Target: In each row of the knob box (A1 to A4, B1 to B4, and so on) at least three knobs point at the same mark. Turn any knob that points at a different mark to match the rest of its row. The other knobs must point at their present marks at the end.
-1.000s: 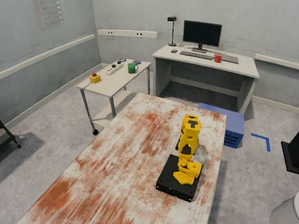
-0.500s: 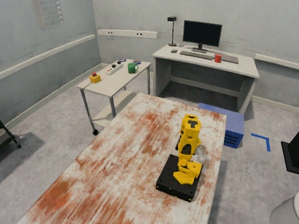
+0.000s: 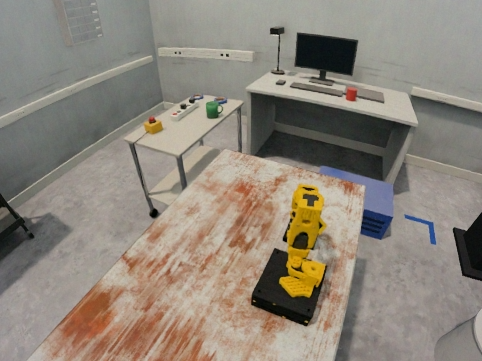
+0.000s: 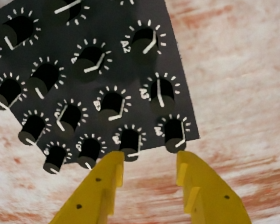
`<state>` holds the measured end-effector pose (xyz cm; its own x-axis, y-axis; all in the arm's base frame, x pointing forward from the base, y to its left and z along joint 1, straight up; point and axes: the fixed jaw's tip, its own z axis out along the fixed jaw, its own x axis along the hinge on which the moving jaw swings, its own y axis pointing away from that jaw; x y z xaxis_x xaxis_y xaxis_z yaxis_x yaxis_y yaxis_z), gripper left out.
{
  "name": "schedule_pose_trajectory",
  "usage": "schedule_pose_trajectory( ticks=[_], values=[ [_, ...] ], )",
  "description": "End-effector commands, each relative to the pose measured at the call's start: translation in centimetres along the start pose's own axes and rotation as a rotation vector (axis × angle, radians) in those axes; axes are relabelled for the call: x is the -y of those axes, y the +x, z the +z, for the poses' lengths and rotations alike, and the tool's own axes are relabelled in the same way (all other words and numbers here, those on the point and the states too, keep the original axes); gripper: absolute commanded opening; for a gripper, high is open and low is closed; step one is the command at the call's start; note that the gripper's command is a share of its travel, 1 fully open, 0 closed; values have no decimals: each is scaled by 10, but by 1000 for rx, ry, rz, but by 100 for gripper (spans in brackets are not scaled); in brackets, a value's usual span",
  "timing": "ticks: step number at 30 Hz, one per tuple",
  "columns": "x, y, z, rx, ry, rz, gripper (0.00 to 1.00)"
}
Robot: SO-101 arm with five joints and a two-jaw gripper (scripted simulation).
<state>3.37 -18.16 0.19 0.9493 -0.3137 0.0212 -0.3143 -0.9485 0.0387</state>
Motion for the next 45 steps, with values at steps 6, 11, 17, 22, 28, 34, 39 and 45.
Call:
schedule_pose_trajectory(
  ticks=[6,11,17,22,28,34,39,45],
  values=[
    [8,-1,5,18,38,-97,10],
    [8,-1,5,18,38,-125,10],
    [8,-1,5,18,38,-138,10],
    [8,-1,5,18,38,-146,10],
    [8,-1,5,17,38,-147,10],
    [8,-1,5,17,38,-147,10],
    [8,-1,5,17,38,-147,10],
    [7,0,5,17,38,-147,10]
  ],
)
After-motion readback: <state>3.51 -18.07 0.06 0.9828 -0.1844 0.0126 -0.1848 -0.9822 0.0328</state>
